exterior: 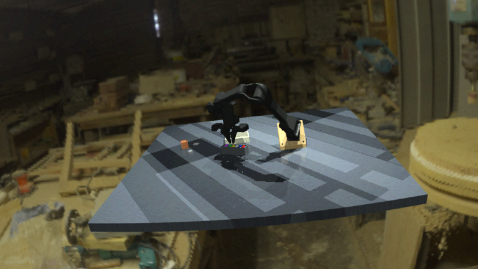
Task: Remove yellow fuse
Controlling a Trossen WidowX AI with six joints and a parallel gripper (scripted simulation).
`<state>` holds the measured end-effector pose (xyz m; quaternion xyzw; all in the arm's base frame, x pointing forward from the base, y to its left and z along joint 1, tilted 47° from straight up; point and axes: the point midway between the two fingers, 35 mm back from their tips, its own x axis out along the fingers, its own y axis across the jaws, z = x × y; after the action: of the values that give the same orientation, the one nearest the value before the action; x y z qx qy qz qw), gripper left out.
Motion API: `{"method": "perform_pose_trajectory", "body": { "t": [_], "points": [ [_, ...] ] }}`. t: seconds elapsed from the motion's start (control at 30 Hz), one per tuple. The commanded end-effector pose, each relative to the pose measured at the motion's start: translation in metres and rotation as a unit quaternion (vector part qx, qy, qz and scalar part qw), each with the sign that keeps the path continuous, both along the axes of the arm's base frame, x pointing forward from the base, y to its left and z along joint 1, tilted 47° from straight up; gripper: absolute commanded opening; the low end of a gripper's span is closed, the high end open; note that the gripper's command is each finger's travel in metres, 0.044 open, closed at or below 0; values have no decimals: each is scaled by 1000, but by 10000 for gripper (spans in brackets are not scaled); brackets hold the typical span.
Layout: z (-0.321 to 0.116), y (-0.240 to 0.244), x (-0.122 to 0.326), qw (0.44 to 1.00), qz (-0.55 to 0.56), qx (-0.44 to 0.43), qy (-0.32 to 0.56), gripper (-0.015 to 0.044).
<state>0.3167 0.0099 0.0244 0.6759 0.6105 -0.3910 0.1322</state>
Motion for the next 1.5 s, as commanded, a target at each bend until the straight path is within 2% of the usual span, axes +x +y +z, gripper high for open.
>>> {"method": "perform_pose_trajectory", "body": {
  "t": [0.0, 1.03, 1.47],
  "points": [
    [-3, 4, -2, 1000, -2, 2, 4, 72],
    [-13, 13, -3, 1000, -2, 3, 4, 72],
    [-12, 12, -2, 1000, 1, 1, 1, 0]
  ]
}}
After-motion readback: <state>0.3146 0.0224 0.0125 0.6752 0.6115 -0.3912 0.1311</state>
